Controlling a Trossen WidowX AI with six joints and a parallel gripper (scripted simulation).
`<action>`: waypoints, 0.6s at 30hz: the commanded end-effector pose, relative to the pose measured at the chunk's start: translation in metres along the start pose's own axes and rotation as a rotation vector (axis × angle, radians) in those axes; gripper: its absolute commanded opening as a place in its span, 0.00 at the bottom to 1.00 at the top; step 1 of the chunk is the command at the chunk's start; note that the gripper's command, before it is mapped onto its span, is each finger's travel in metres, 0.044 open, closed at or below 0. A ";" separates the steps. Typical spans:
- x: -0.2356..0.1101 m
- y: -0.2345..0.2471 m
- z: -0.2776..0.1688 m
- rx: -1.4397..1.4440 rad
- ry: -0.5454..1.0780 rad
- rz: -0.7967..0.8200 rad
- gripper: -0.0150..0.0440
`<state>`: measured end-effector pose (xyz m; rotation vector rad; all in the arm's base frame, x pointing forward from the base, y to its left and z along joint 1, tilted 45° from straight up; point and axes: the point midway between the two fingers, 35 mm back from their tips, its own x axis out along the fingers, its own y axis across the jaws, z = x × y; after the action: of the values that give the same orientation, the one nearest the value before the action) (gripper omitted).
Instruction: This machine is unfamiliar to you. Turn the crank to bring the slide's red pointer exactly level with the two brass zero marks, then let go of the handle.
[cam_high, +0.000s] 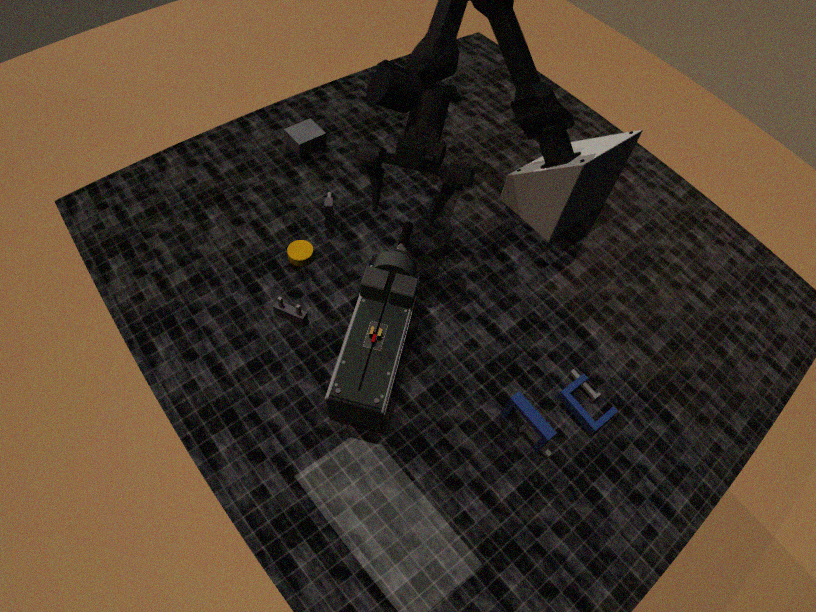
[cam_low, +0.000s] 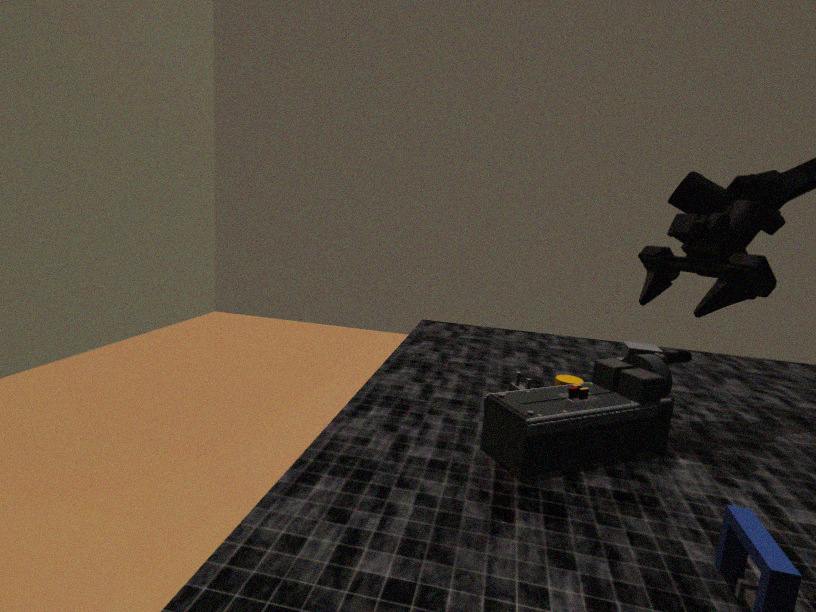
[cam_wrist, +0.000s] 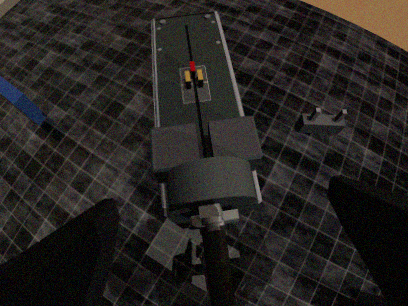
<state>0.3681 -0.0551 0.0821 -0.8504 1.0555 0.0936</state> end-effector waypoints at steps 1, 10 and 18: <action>0.012 0.002 0.013 0.043 0.015 -0.033 1.00; 0.044 0.009 0.048 0.157 0.034 -0.154 1.00; 0.070 0.025 0.078 0.261 0.026 -0.267 1.00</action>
<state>0.4416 -0.0183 0.0358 -0.7647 0.9737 -0.2303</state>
